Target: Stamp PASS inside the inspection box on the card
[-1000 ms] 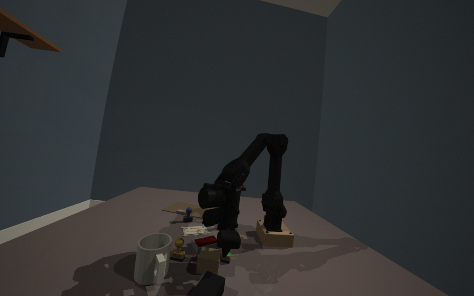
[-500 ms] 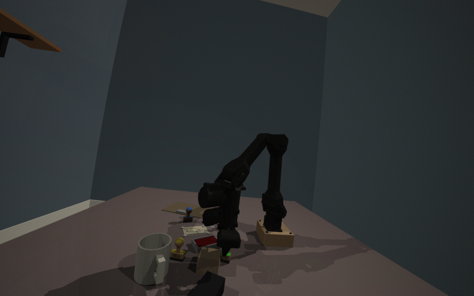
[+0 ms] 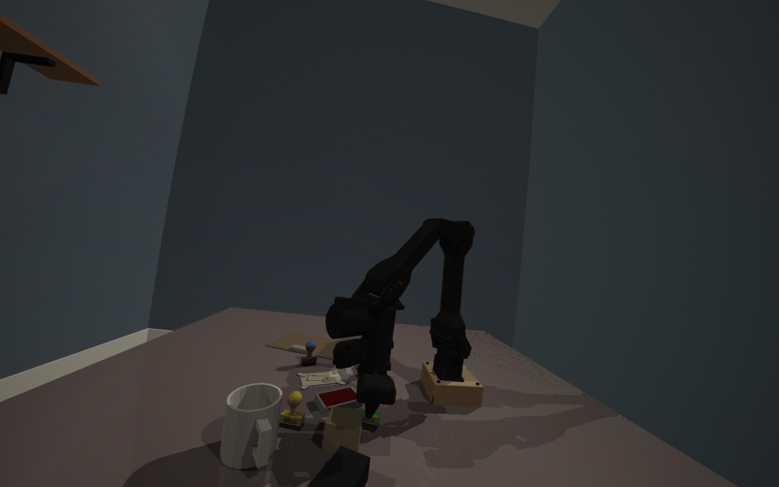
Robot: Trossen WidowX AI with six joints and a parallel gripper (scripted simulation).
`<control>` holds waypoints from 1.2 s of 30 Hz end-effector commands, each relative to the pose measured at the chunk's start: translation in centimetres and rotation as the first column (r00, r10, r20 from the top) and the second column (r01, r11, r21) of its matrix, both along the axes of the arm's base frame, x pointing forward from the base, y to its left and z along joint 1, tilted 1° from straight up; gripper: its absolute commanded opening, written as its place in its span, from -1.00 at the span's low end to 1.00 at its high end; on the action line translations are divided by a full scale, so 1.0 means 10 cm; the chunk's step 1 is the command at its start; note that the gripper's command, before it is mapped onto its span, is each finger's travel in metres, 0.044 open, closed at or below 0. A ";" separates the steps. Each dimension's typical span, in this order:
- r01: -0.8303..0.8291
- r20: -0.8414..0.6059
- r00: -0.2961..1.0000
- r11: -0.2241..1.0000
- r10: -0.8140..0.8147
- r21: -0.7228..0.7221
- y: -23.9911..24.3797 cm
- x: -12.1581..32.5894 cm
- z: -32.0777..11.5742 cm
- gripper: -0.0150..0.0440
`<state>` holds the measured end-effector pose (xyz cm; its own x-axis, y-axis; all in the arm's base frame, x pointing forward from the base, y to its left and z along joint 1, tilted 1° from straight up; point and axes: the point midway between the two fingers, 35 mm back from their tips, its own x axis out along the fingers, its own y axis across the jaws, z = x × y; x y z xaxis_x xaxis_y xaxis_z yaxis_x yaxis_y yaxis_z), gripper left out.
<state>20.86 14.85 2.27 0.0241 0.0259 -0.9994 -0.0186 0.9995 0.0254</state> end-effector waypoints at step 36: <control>0.000 0.001 1.000 1.000 0.000 0.001 0.01 0.01 0.20 -0.49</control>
